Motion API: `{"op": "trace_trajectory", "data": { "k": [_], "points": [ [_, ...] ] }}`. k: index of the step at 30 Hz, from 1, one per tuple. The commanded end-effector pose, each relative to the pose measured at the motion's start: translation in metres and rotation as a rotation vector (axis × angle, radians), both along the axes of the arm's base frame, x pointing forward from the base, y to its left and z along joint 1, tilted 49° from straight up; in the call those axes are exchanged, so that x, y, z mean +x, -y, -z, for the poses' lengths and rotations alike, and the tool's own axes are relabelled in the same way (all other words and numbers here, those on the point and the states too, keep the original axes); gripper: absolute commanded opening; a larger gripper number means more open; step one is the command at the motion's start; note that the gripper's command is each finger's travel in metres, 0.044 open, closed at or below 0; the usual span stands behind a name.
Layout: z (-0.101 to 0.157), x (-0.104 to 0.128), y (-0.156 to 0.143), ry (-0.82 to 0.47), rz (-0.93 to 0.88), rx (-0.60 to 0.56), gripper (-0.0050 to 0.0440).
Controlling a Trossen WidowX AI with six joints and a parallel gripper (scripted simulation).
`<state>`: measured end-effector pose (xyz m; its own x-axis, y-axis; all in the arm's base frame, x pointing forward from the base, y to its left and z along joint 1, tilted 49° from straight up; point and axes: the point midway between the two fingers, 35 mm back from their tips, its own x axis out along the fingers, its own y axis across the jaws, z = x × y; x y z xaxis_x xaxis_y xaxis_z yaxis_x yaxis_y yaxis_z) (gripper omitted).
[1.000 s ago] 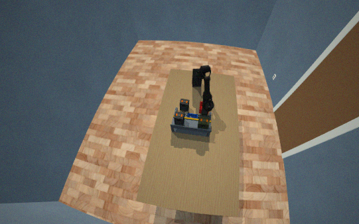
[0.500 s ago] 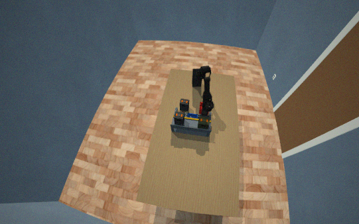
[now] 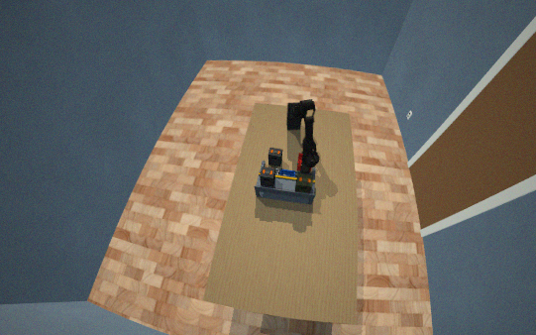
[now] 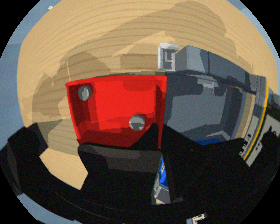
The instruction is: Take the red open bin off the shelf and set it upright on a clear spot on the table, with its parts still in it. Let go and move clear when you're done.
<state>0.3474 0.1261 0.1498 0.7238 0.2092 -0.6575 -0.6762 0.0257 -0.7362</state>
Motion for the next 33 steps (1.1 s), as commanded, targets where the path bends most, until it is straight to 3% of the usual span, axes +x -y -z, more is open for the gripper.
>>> {"op": "trace_trajectory", "data": {
  "k": [1,26,27,33],
  "points": [
    [-0.0075,0.0016,-0.0005,0.020,0.002,0.011,0.0000],
    [-0.0052,0.0037,-0.0010,0.020,0.002,0.010,0.0000],
    [-0.0053,0.0034,-0.0008,0.021,0.001,0.008,0.0150],
    [-0.0053,0.0034,-0.0008,0.021,0.001,0.008,0.0150]
  ]
}}
